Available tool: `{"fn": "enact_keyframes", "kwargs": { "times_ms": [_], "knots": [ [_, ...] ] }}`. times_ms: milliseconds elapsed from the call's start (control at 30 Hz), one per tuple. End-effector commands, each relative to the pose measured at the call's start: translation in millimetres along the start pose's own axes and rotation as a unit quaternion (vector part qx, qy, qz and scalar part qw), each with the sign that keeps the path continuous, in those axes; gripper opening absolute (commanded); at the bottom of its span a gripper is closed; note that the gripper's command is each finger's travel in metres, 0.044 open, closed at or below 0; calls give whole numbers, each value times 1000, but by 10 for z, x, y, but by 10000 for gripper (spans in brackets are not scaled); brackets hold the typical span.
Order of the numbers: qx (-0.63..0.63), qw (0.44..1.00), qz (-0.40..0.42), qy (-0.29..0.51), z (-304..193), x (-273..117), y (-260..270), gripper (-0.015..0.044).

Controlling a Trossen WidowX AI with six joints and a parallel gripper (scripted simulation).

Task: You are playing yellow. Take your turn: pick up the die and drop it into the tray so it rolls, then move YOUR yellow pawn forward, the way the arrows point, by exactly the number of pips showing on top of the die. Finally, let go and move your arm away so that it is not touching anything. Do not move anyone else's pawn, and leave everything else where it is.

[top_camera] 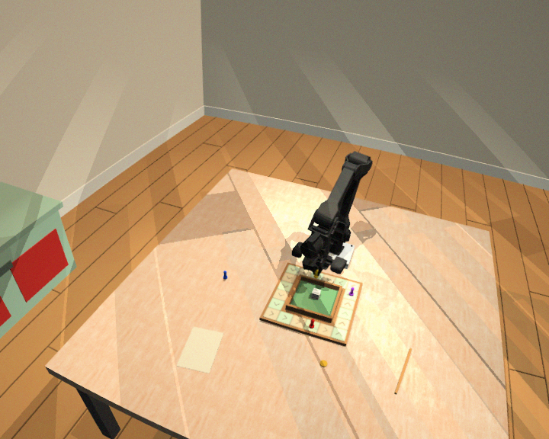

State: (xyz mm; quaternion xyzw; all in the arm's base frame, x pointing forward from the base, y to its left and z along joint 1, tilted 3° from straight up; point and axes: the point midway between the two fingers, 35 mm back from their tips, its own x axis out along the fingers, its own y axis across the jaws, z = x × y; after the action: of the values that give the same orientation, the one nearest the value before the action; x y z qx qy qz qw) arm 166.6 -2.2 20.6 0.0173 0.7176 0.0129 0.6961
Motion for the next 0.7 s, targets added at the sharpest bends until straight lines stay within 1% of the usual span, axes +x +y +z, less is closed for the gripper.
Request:
{"fn": "enact_keyframes", "kwargs": {
  "times_ms": [0, 133, 233, 667],
  "knots": [
    [2, 1000, -1, 0, 2, 4, -4, 29],
    [2, 1000, -1, 0, 2, 4, -4, 2],
    [2, 1000, -1, 0, 11, -26, -5, 0],
    [2, 1000, -1, -1, 98, -644, -21, 0]
  ]
}}
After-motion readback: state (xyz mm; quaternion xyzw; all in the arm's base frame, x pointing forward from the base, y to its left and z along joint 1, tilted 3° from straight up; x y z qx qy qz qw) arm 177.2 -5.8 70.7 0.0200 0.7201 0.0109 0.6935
